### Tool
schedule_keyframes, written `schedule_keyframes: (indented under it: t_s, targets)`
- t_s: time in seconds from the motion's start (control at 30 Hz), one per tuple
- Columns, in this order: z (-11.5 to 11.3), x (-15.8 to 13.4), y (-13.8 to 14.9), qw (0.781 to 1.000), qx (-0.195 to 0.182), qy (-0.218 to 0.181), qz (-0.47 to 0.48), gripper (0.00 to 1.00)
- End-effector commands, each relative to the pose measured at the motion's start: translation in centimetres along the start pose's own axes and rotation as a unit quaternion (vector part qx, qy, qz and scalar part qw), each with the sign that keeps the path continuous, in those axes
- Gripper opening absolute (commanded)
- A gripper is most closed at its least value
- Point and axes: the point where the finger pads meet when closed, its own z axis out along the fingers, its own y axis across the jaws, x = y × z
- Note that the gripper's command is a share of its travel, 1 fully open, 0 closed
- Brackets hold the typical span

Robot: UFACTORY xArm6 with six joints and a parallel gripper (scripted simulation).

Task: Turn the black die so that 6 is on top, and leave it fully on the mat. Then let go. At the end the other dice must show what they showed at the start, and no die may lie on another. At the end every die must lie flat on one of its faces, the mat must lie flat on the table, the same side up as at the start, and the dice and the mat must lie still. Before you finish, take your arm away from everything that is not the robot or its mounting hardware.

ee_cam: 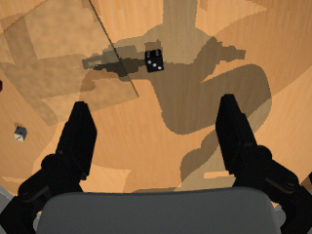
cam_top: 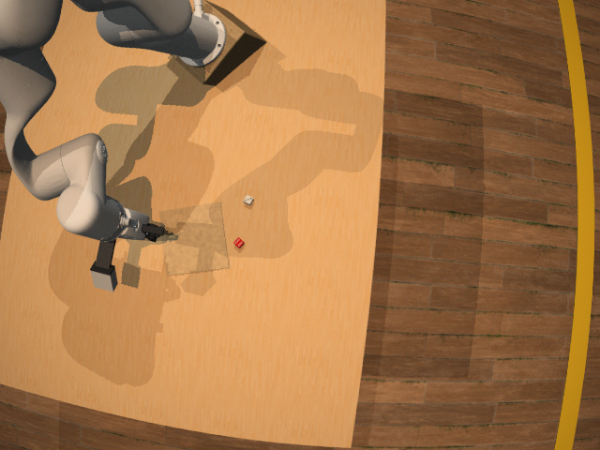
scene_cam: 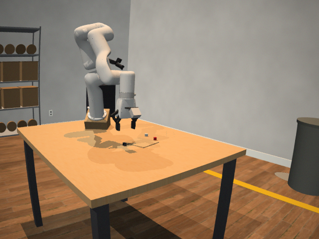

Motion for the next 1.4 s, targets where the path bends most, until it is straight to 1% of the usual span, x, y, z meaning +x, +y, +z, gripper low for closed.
schedule_keyframes:
  t_s: [0.0,0.2,0.23,1.37]
  targets:
    - [0.09,0.14,-0.01,0.998,0.008,-0.001,-0.056,1.00]
    - [0.12,0.14,-0.01,0.998,0.008,-0.001,-0.065,1.00]
    - [0.12,0.14,-0.01,0.998,0.008,-0.001,-0.065,0.31]
    - [0.12,0.14,-0.01,0.998,0.008,-0.001,-0.065,0.31]
